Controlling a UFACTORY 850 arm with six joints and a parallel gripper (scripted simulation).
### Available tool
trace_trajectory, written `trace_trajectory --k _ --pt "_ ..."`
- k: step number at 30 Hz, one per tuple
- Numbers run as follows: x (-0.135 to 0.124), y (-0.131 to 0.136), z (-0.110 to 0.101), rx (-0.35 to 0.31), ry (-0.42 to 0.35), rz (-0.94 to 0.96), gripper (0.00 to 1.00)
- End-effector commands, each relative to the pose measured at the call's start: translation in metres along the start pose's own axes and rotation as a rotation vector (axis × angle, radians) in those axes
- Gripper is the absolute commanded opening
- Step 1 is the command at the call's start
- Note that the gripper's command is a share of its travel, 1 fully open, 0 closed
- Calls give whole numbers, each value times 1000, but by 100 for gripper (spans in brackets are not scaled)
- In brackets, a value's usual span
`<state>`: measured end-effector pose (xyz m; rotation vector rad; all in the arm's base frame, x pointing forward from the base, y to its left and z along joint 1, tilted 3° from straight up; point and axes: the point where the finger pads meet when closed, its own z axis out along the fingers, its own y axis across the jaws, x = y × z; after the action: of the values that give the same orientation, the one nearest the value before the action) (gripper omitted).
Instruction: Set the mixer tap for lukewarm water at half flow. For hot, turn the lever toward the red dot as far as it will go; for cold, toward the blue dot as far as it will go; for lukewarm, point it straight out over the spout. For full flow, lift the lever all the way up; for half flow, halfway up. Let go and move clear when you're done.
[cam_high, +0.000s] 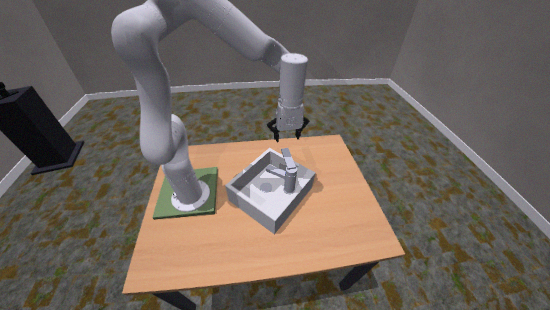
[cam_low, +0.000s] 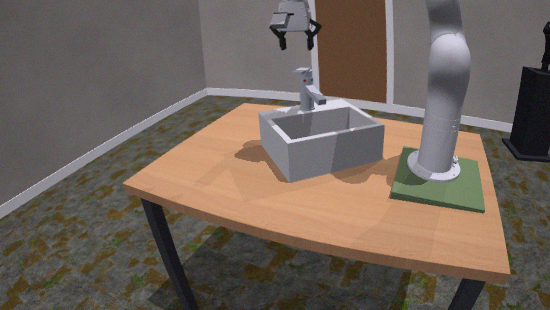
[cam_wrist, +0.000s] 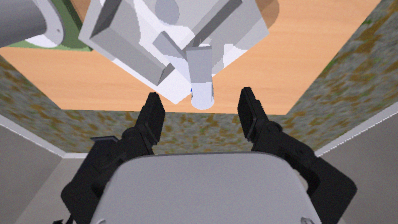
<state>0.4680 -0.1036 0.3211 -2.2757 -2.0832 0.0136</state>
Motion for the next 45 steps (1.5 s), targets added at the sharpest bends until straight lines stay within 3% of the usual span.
trace_trajectory --k 1,44,45 --pt "0 1 -1 -10 -2 -5 0" --pt "0 1 -1 -10 -2 -5 0" --pt "0 1 -1 -10 -2 -5 73"
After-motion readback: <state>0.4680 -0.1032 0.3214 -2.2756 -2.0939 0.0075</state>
